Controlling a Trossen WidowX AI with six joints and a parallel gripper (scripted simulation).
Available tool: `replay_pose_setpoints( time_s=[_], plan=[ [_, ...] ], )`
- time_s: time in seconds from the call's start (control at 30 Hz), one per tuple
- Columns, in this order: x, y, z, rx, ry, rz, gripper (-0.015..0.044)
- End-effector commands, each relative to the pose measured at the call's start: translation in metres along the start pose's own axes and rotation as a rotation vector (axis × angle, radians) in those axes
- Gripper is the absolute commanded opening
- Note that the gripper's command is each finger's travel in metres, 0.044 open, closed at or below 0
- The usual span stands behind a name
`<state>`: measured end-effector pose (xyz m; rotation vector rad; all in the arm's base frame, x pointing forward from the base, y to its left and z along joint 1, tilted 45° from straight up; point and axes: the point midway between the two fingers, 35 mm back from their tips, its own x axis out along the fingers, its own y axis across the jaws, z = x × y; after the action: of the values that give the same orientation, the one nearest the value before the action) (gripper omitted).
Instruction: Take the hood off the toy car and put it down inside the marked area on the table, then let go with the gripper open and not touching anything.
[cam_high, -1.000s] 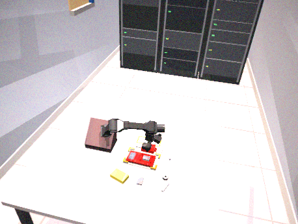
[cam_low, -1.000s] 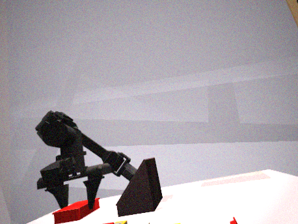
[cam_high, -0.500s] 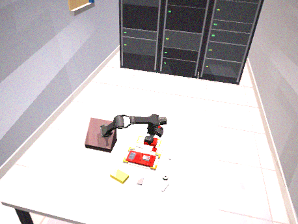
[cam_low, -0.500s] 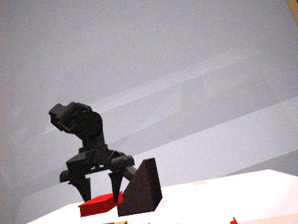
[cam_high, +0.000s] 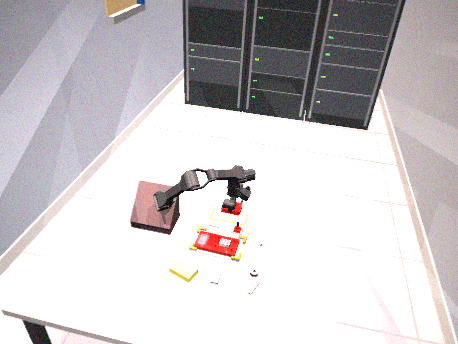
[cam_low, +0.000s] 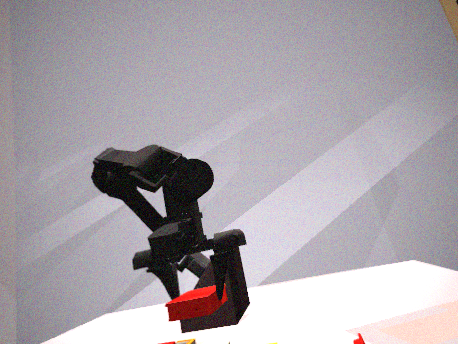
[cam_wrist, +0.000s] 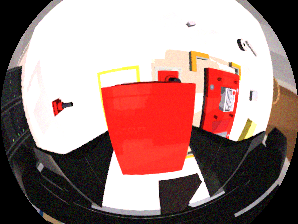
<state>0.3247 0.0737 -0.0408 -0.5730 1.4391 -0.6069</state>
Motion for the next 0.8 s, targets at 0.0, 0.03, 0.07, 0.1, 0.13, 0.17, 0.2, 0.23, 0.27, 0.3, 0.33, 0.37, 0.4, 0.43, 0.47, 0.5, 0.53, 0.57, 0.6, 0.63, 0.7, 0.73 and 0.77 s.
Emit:
replay_pose_setpoints(
  time_s=[0.0,0.03,0.07,0.1,0.13,0.17,0.2,0.23,0.27,0.3,0.33,0.37,0.4,0.43,0.47,0.5,0.53,0.57,0.6,0.63,0.7,0.73,0.77],
  plan=[
    [-0.001,0.018,-0.005,0.008,0.001,0.001,0.0000],
    [0.000,0.022,-0.007,0.009,0.001,0.000,0.0000],
    [0.000,0.026,-0.009,0.009,0.001,-0.001,0.0000],
    [0.000,0.030,-0.011,0.010,0.001,-0.002,0.0000],
    [0.000,0.033,-0.012,0.011,0.001,-0.004,0.0000],
    [0.000,0.037,-0.014,0.012,0.001,-0.005,0.0000],
    [0.001,0.041,-0.016,0.013,0.001,-0.007,0.0000],
    [0.001,0.044,-0.018,0.014,0.001,-0.008,0.0000],
    [0.001,0.048,-0.020,0.016,0.001,-0.010,0.0000],
    [0.001,0.051,-0.021,0.016,0.001,-0.011,0.0000],
    [0.002,0.052,-0.022,0.017,0.001,-0.012,0.0000],
    [0.002,0.053,-0.022,0.017,0.001,-0.012,0.0000],
    [0.002,0.053,-0.022,0.017,0.001,-0.012,0.0000],
    [0.002,0.053,-0.022,0.017,0.001,-0.012,0.0000],
    [0.002,0.053,-0.022,0.017,0.001,-0.012,0.0000],
    [0.003,0.053,-0.022,0.017,0.001,-0.012,0.0000],
    [0.003,0.053,-0.022,0.017,0.001,-0.012,0.0000],
    [0.004,0.053,-0.022,0.017,0.001,-0.012,0.0000],
    [0.004,0.053,-0.022,0.017,0.001,-0.012,0.0000],
    [0.005,0.053,-0.022,0.017,0.001,-0.012,0.0000],
    [0.006,0.053,-0.022,0.017,0.001,-0.012,0.0000],
    [0.007,0.053,-0.022,0.017,0.001,-0.012,0.0000],
    [0.008,0.053,-0.022,0.017,0.001,-0.012,0.0000]
  ],
)
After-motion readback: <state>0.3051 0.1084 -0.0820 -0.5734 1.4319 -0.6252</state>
